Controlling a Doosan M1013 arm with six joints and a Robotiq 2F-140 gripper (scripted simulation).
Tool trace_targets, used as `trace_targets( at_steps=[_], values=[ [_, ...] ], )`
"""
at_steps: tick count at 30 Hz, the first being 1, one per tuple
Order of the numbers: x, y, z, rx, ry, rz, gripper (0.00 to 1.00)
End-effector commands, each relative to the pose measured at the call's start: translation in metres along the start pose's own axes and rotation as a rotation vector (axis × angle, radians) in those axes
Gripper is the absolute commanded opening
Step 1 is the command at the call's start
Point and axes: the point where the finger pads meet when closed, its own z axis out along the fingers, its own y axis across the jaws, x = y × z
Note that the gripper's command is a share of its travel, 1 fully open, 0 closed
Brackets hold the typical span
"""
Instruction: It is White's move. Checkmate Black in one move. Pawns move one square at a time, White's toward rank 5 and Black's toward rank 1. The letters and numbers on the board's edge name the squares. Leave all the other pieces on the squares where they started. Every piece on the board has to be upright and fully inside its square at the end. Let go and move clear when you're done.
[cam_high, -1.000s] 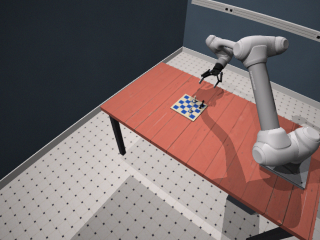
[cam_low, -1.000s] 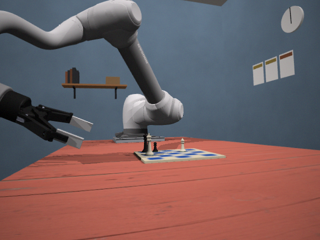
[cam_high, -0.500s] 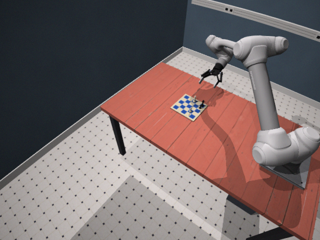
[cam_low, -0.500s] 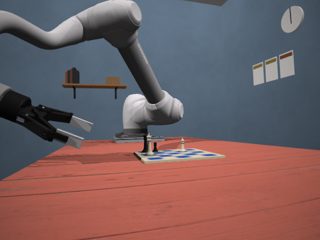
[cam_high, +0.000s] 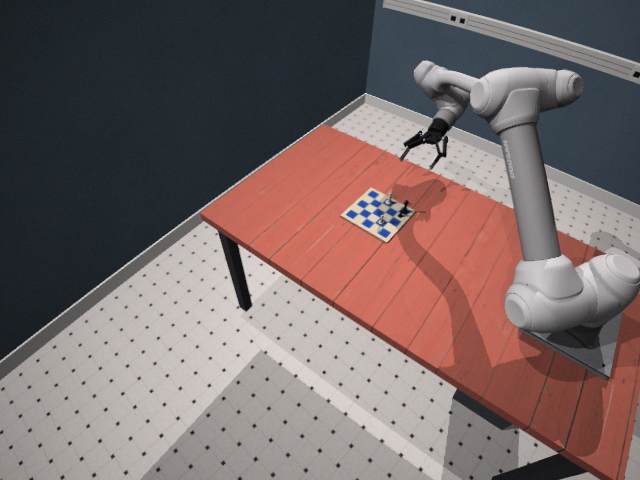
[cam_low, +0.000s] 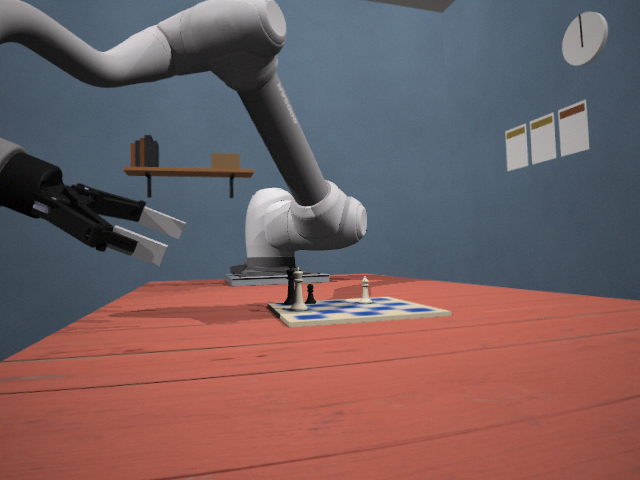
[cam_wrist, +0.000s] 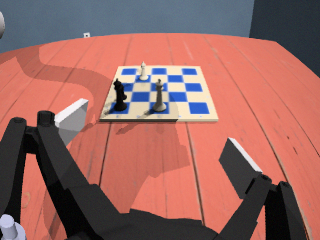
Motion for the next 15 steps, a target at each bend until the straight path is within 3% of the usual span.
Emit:
trace_targets(
  at_steps=[1, 5, 15],
  values=[
    [0.016, -0.005, -0.007, 0.000, 0.000, 0.000, 1.00],
    [0.037, -0.011, -0.016, 0.000, 0.000, 0.000, 1.00],
    [0.046, -0.014, -0.017, 0.002, -0.010, -0.007, 1.00]
  ],
)
